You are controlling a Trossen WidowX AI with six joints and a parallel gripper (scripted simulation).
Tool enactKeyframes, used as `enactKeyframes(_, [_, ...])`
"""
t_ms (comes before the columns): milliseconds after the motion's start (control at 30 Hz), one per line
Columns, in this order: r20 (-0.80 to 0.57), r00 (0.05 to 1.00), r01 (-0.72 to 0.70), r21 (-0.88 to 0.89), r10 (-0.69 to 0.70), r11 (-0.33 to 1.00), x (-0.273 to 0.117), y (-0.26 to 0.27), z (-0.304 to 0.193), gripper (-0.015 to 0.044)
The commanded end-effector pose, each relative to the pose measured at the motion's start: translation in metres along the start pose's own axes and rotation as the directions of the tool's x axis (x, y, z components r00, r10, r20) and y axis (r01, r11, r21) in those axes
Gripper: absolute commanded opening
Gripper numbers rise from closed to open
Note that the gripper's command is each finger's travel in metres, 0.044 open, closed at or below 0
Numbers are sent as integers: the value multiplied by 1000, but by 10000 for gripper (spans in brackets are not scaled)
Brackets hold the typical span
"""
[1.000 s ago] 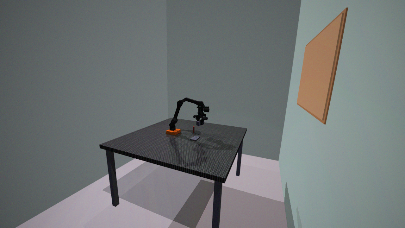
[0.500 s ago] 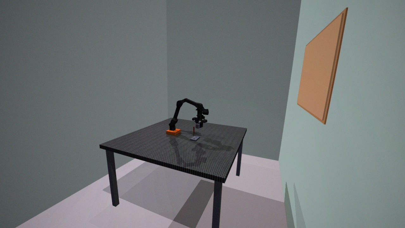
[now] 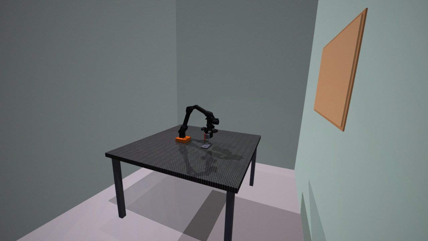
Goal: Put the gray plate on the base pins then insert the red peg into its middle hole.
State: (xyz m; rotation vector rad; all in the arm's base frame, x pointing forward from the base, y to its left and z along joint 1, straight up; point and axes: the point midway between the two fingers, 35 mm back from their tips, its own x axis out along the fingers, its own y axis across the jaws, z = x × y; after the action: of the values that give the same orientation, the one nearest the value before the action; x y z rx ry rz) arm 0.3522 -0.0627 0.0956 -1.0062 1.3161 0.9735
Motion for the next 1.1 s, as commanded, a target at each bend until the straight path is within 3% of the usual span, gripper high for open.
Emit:
enactKeyframes(0, [-2, 1000, 0, -28, 0, 1000, 7, -1, -11, 0])
enactKeyframes(533, [-5, 1000, -1, -129, 0, 992, 31, 3, -55, 0])
enactKeyframes(1067, [-5, 1000, -1, -130, 0, 991, 31, 3, -55, 0])
